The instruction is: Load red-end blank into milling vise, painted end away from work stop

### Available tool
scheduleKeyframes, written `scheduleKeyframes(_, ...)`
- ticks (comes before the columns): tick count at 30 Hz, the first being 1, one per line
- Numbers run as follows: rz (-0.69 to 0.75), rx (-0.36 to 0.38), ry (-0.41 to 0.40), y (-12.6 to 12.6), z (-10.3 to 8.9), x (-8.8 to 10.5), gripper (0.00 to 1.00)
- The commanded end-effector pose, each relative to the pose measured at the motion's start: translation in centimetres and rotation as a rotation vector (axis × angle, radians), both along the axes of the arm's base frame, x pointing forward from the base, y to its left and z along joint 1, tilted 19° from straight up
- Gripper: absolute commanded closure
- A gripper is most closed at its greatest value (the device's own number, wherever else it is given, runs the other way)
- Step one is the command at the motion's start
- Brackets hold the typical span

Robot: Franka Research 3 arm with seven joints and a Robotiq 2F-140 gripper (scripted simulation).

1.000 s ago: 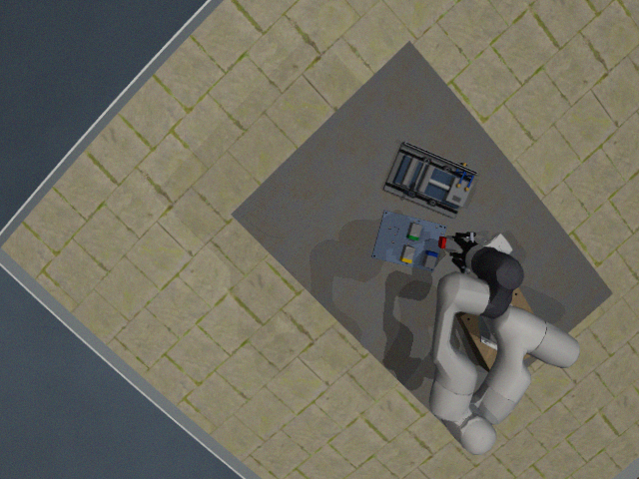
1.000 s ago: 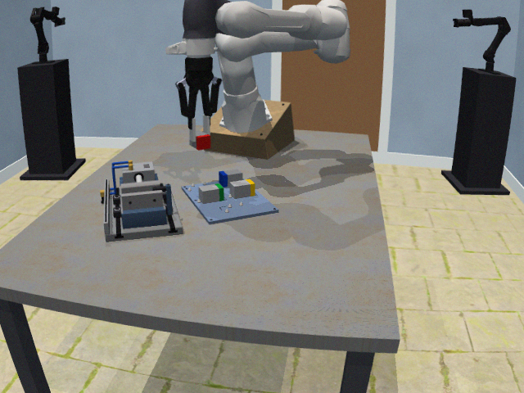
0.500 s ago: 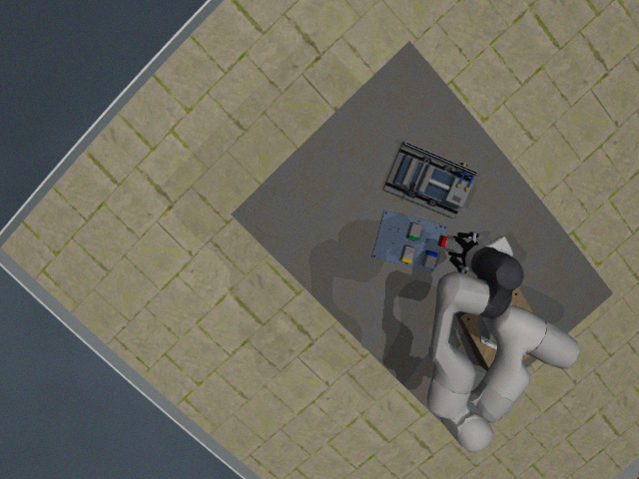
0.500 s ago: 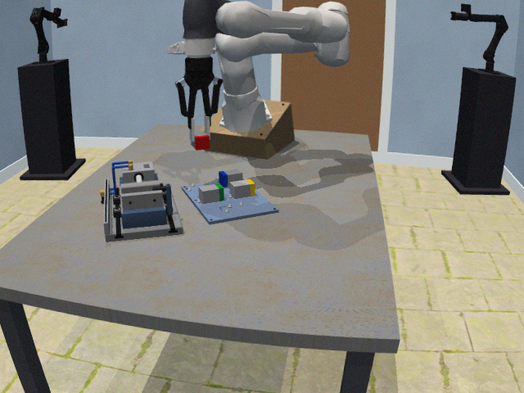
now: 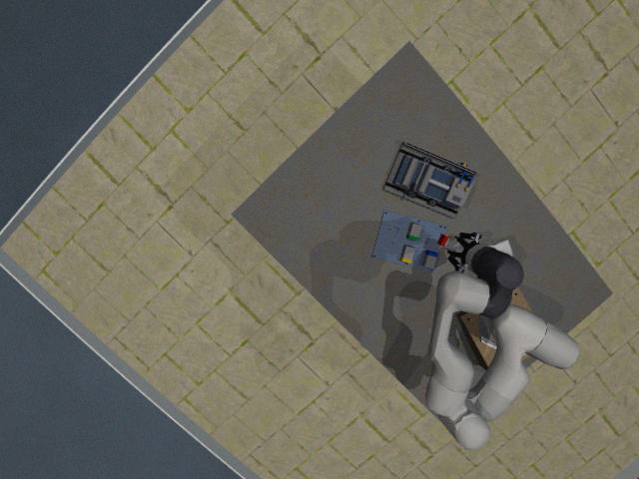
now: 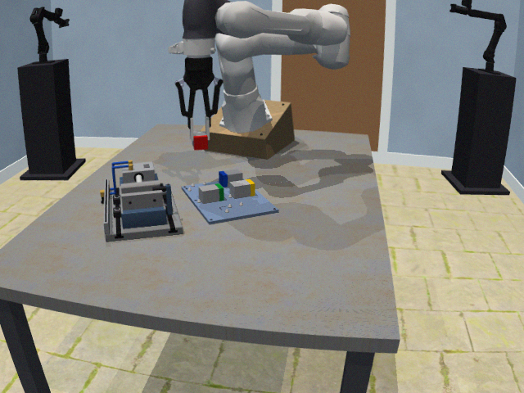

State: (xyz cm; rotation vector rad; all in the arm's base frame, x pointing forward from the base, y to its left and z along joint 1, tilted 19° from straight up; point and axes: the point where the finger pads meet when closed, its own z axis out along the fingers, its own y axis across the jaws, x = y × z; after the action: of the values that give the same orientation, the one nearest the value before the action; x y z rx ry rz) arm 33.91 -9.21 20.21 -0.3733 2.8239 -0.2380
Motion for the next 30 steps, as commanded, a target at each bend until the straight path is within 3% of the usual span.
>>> scheduleKeyframes(1,-0.065,0.019,-0.009,0.17,-0.02,0.12,1.00)
scheduleKeyframes(4,-0.060,0.019,-0.008,0.06,-0.01,0.03,1.00)
scheduleKeyframes(8,-0.234,0.074,-0.032,0.19,-0.01,0.13,1.00)
scheduleKeyframes(21,-0.226,0.077,-0.028,0.20,-0.06,0.05,1.00)
scheduleKeyframes(25,-0.401,0.126,-0.054,0.11,0.03,0.13,1.00)
scheduleKeyframes(30,-0.401,0.126,-0.054,0.11,0.03,0.13,1.00)
